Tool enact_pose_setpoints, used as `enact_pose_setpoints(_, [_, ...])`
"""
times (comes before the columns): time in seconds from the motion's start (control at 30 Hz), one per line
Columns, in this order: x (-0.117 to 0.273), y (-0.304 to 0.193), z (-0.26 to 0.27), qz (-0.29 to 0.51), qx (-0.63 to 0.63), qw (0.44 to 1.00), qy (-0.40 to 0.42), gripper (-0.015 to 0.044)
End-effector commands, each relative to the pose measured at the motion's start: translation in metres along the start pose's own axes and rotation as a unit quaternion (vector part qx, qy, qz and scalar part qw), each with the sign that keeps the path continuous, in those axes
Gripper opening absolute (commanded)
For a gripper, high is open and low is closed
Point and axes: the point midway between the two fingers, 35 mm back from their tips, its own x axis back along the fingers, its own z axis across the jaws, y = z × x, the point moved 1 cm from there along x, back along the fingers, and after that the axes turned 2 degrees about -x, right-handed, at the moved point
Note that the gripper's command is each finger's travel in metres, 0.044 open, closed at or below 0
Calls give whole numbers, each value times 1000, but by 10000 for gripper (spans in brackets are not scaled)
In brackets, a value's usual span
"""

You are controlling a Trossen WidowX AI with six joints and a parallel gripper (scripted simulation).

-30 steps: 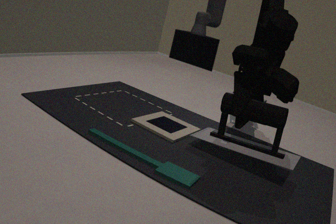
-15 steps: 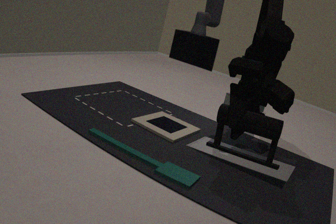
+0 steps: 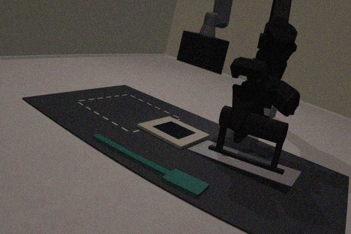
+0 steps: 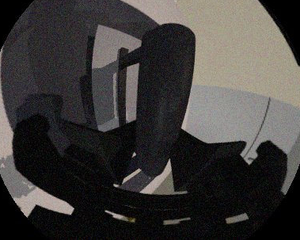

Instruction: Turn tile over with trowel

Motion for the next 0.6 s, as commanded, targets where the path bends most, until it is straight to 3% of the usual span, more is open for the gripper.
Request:
enact_pose_setpoints(0.0, [1, -9, -1, 3, 0, 1000, -1, 0])
enact_pose_setpoints(0.57, [3, -36, -4, 4, 1, 1000, -2, 0])
